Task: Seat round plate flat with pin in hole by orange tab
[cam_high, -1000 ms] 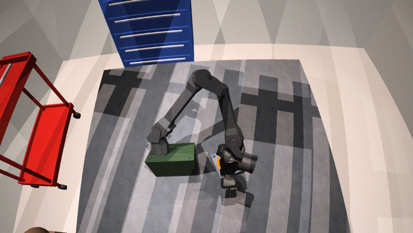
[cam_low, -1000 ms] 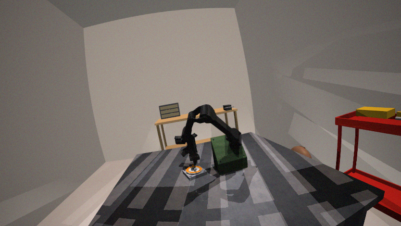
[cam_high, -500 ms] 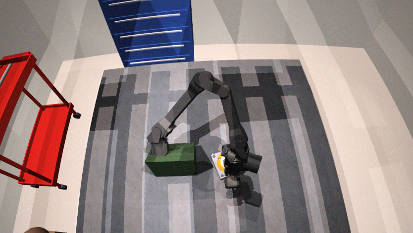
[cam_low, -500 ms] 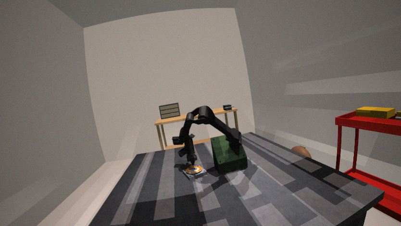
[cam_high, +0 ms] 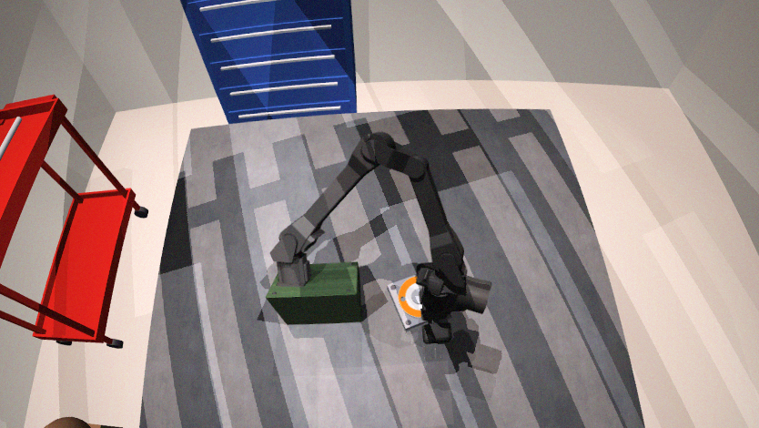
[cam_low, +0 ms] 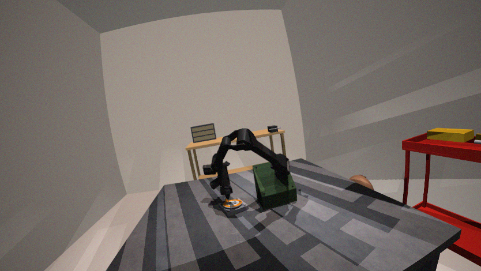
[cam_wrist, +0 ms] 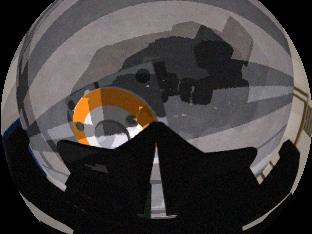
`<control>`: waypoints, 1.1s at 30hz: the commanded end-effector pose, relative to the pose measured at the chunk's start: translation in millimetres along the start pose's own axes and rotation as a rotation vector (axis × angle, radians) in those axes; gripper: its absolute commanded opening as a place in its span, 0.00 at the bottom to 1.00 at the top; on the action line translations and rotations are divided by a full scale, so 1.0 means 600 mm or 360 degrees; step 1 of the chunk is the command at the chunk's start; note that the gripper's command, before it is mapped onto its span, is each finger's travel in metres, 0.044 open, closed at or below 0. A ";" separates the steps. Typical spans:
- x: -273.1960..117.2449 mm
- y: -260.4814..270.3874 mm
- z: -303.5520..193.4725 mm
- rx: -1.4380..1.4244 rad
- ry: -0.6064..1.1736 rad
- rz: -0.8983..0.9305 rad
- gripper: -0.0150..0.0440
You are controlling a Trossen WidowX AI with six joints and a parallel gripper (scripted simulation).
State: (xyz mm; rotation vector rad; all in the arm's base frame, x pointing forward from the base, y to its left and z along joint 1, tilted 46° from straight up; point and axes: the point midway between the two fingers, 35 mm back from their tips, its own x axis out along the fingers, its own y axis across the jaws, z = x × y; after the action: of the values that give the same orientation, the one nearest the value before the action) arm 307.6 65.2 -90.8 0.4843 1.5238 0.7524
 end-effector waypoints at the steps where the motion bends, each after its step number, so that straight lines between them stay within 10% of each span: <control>1: 0.001 0.007 0.010 -0.0002 0.0000 0.0007 0.25; 33: -0.006 0.070 0.051 -0.0003 -0.0001 0.0011 0.25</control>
State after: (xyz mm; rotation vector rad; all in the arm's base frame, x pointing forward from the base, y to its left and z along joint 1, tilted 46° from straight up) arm 333.4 92.4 -60.9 0.4840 1.5186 0.7542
